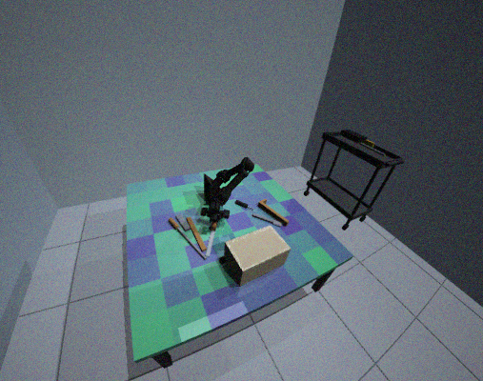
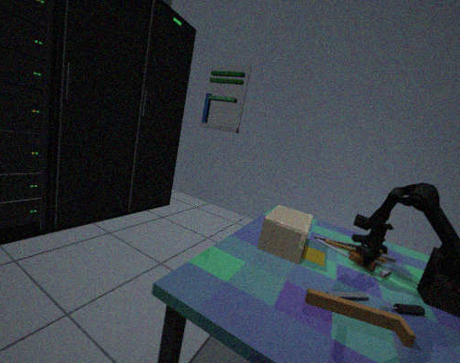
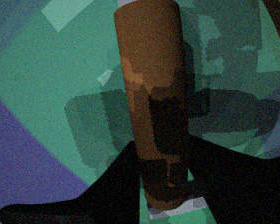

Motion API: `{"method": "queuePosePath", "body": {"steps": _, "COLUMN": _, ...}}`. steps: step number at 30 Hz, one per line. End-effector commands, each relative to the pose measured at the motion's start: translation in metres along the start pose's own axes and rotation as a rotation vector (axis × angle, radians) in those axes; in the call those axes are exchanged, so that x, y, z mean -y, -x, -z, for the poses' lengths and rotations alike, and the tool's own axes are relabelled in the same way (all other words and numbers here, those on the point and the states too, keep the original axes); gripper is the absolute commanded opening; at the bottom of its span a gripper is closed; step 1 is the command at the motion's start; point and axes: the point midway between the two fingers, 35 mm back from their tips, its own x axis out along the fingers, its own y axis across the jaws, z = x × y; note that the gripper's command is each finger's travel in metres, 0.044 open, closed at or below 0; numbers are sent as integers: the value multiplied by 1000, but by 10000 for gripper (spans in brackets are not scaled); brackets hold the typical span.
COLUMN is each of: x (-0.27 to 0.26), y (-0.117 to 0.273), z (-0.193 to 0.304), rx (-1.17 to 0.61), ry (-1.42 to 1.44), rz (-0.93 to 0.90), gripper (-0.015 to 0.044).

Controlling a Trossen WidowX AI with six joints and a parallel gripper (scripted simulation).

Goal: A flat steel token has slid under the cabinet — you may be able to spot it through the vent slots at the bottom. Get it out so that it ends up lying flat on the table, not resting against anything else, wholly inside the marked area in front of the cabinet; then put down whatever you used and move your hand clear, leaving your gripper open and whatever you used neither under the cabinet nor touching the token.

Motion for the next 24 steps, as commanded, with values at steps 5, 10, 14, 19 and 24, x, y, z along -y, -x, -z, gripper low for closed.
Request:
{"method": "queuePosePath", "body": {"steps": 5, "x": 11, "y": 1, "z": -4, "rx": 5, "ry": -3, "rz": 6, "gripper": 0}}
{"method": "queuePosePath", "body": {"steps": 10, "x": 15, "y": 1, "z": -5, "rx": 5, "ry": -3, "rz": 6, "gripper": 0}}
{"method": "queuePosePath", "body": {"steps": 14, "x": 18, "y": 1, "z": -6, "rx": 5, "ry": -3, "rz": 7, "gripper": 0}}
{"method": "queuePosePath", "body": {"steps": 19, "x": 21, "y": 1, "z": -7, "rx": 5, "ry": -3, "rz": 7, "gripper": 0}}
{"method": "queuePosePath", "body": {"steps": 24, "x": 23, "y": 1, "z": -8, "rx": 5, "ry": -3, "rz": 7, "gripper": 0}}
